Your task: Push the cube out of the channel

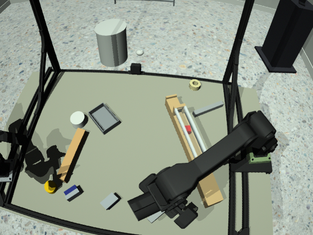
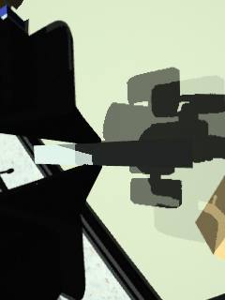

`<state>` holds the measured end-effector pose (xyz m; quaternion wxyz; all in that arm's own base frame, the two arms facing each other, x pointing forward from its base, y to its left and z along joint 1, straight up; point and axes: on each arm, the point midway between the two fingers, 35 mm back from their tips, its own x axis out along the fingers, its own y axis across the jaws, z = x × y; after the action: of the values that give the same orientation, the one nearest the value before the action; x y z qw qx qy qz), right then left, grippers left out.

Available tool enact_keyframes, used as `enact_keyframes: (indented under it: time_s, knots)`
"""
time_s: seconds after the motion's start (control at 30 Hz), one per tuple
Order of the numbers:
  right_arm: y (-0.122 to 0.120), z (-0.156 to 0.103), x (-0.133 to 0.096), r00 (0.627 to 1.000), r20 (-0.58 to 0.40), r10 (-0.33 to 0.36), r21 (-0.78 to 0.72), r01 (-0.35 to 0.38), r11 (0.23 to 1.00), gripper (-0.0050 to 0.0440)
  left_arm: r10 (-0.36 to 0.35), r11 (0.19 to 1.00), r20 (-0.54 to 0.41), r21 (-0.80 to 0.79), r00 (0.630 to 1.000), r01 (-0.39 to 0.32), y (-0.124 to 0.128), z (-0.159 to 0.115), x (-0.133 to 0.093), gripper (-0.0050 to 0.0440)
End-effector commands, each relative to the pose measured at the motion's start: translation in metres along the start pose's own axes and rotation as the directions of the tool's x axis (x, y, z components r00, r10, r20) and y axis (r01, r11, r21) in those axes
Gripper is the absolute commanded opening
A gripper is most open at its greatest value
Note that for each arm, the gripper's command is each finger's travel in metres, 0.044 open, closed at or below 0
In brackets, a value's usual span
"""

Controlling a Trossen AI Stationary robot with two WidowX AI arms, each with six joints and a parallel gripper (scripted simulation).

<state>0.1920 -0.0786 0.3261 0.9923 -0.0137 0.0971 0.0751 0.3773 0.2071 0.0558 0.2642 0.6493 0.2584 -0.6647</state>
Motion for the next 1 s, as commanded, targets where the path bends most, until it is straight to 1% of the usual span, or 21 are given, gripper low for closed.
enact_keyframes:
  time_s: [0.0,0.1,0.3,0.5,0.57,0.77,0.97]
  knots:
    - [0.000,0.000,0.000,1.000,-0.002,-0.003,-0.006,0.003,1.000,0.0400,0.000,1.000,-0.023,-0.001,1.000,0.000,0.000,-0.003,-0.008,0.0040]
    - [0.000,0.000,0.000,1.000,-0.002,-0.003,-0.006,0.003,1.000,0.0400,0.000,1.000,-0.023,-0.022,1.000,-0.001,-0.001,-0.001,-0.008,0.0040]
    - [0.000,0.000,0.000,1.000,-0.002,-0.003,-0.006,0.003,1.000,0.0400,0.000,0.979,-0.023,-0.203,1.000,-0.005,-0.008,0.022,-0.014,0.0040]
    - [0.000,0.000,0.000,1.000,-0.002,-0.003,-0.006,0.003,1.000,0.0400,0.000,0.924,-0.023,-0.382,1.000,-0.009,-0.015,0.048,-0.018,0.0040]
    - [0.000,0.000,0.000,1.000,-0.002,-0.003,-0.006,0.003,1.000,0.0400,0.000,0.924,-0.023,-0.382,1.000,-0.009,-0.015,0.048,-0.018,0.0040]
    - [0.000,0.000,0.000,1.000,-0.002,-0.003,-0.006,0.003,1.000,0.0400,0.001,0.836,-0.023,-0.548,1.000,-0.013,-0.023,0.075,-0.018,0.0040]
    - [0.000,0.000,0.000,1.000,-0.002,-0.003,-0.006,0.003,1.000,0.0400,0.001,0.719,-0.024,-0.695,1.000,-0.017,-0.031,0.104,-0.016,0.0040]
